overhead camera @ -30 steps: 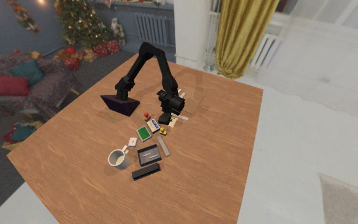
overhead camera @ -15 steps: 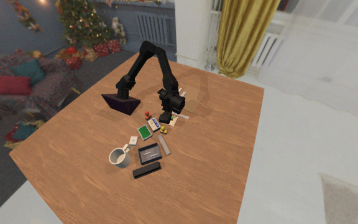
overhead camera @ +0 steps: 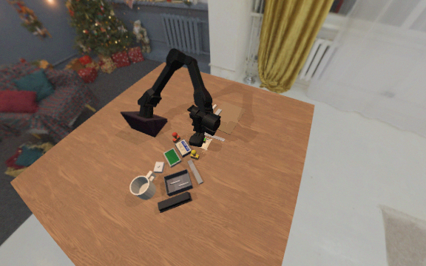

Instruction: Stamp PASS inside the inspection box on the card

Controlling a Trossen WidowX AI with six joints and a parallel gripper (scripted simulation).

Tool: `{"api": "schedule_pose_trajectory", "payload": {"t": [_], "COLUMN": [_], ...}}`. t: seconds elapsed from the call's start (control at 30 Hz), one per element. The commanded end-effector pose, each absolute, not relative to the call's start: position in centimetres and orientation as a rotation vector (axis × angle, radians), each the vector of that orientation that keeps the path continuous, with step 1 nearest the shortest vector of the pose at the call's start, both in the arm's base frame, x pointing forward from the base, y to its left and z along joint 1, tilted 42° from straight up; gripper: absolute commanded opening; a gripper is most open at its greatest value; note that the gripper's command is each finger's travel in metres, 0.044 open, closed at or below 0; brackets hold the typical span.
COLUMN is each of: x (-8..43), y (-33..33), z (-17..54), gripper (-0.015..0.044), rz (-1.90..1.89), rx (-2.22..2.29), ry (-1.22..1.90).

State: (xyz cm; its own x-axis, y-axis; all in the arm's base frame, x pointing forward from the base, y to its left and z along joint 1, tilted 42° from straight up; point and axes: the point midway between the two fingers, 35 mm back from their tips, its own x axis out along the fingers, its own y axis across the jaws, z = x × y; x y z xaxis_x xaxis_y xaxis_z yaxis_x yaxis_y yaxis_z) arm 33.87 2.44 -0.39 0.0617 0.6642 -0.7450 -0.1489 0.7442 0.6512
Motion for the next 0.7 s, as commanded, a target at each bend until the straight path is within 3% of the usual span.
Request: {"api": "schedule_pose_trajectory", "payload": {"t": [0.0,0.67], "x": [33.9,33.9], "y": [2.4,1.2], "z": [-0.2,1.0], "gripper": [0.0,0.0], "rz": [0.652,0.651], "rx": [0.463,0.461], "ry": [1.381,1.382]}}
